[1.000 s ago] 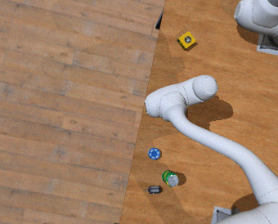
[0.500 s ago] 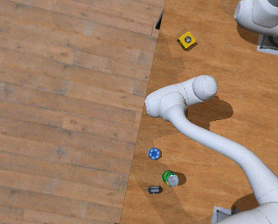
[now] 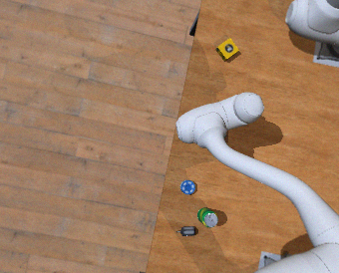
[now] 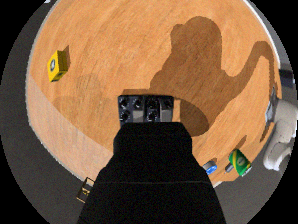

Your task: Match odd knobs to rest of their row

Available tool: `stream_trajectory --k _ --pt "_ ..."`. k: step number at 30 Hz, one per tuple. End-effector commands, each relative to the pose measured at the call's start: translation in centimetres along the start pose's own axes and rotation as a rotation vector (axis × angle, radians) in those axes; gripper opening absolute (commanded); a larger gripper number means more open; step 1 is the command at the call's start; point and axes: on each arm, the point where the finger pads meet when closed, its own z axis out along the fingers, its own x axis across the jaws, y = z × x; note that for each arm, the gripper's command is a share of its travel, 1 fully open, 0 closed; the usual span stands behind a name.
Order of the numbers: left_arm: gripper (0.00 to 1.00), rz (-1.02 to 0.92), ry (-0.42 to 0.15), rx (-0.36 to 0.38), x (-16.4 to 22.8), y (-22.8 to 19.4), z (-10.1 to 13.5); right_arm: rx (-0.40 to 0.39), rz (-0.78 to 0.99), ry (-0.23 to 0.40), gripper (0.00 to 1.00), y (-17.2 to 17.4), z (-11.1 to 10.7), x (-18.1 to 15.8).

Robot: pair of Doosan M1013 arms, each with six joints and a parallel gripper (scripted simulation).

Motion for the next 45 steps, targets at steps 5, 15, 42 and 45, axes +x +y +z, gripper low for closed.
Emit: stream_trajectory --k 5,15,42,45 --pt "0.46 0.0 -0.002 0.0 -0.05 0.01 -0.1 -0.001 0.0 0.0 1.0 -0.01 -0.04 0.01" --pt "0.3 0.0 -0.002 0.0 -0.05 0.01 -0.1 -0.001 0.0 0.0 1.0 -0.01 -0.04 0.01" --pt "0.3 0.035 -0.002 0.0 -0.05 0.01 -0.1 -0.001 0.0 0.0 1.0 -0.01 -0.04 0.01" --pt "0.3 0.049 -0.002 0.0 -0.05 0.01 -0.1 -0.001 0.0 0.0 1.0 -0.01 -0.04 0.01"
